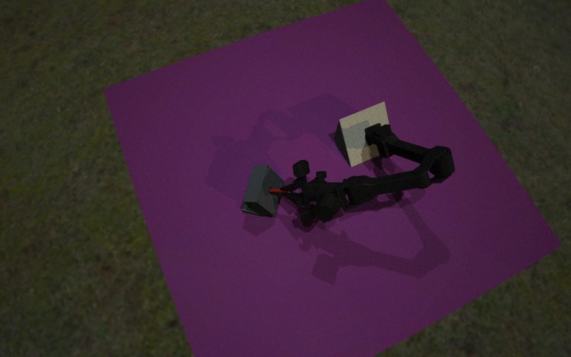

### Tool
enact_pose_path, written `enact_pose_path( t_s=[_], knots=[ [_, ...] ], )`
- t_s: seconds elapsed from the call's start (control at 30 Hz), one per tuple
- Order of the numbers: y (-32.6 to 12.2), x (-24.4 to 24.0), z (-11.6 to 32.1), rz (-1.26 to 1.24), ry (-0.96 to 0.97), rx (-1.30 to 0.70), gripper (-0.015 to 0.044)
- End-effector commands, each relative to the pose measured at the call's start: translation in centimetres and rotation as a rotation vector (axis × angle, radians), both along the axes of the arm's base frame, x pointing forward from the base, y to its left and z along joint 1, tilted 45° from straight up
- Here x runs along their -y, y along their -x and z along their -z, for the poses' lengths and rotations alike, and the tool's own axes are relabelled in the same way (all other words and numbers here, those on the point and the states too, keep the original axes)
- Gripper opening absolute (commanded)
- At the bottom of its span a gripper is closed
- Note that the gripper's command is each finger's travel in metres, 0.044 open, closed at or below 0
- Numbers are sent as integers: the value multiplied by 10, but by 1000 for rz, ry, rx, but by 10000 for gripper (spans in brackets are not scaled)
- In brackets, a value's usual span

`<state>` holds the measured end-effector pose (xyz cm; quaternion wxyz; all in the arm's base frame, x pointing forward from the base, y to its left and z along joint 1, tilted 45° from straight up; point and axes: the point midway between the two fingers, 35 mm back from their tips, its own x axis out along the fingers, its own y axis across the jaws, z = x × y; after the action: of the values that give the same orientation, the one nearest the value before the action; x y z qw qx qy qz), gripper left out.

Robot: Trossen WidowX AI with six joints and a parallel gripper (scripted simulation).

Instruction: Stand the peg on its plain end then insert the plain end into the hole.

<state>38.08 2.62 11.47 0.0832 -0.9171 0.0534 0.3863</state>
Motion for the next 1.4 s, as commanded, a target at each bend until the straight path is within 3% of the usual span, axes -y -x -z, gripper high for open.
enact_pose_path(
  t_s=[0.0, 1.37],
  knots=[
    [-2, 0, 4, -4, 1, -5, 0],
    [-15, 0, 16, 1, 1, -3, 0]
  ],
)
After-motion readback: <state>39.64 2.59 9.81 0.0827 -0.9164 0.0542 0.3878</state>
